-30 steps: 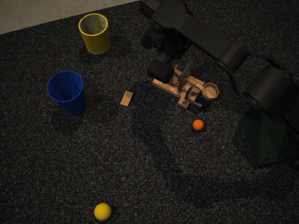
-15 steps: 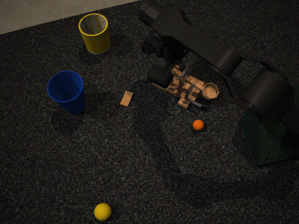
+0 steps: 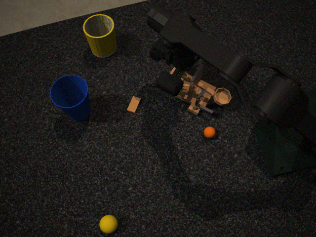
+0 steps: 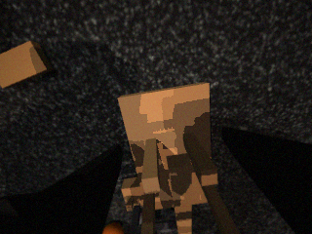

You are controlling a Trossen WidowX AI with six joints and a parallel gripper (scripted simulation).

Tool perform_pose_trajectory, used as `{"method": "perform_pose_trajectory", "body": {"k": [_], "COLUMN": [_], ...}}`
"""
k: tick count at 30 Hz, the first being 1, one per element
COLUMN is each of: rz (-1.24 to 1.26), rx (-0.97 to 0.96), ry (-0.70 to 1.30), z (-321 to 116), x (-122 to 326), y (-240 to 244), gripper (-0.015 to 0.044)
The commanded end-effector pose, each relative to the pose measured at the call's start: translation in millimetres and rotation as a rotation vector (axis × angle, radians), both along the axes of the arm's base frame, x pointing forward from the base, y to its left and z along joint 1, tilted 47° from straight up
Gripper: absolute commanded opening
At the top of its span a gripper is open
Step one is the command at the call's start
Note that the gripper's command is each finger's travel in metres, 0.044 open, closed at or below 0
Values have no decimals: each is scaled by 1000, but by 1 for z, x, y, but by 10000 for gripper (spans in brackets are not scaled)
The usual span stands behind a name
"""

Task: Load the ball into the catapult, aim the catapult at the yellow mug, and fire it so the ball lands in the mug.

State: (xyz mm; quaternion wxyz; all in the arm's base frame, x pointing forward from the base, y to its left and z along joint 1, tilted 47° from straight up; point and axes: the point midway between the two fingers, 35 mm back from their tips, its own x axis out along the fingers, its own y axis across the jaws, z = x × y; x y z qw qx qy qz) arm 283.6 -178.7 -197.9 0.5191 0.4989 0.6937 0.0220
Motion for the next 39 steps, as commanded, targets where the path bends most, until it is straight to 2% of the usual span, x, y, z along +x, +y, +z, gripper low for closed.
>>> {"method": "perform_pose_trajectory", "body": {"k": [1,9,15,19,25,39], "rz": [0,0,0,0,-1,-4], "rx": [0,0,0,-2,0,3], "ry": [0,0,0,1,2,4], "z": [0,0,0,27,34,19], "x": [0,0,0,-1,-2,-1], "y": [0,0,0,-29,-36,-21], "gripper": [361,151,111,6,0,0]}}
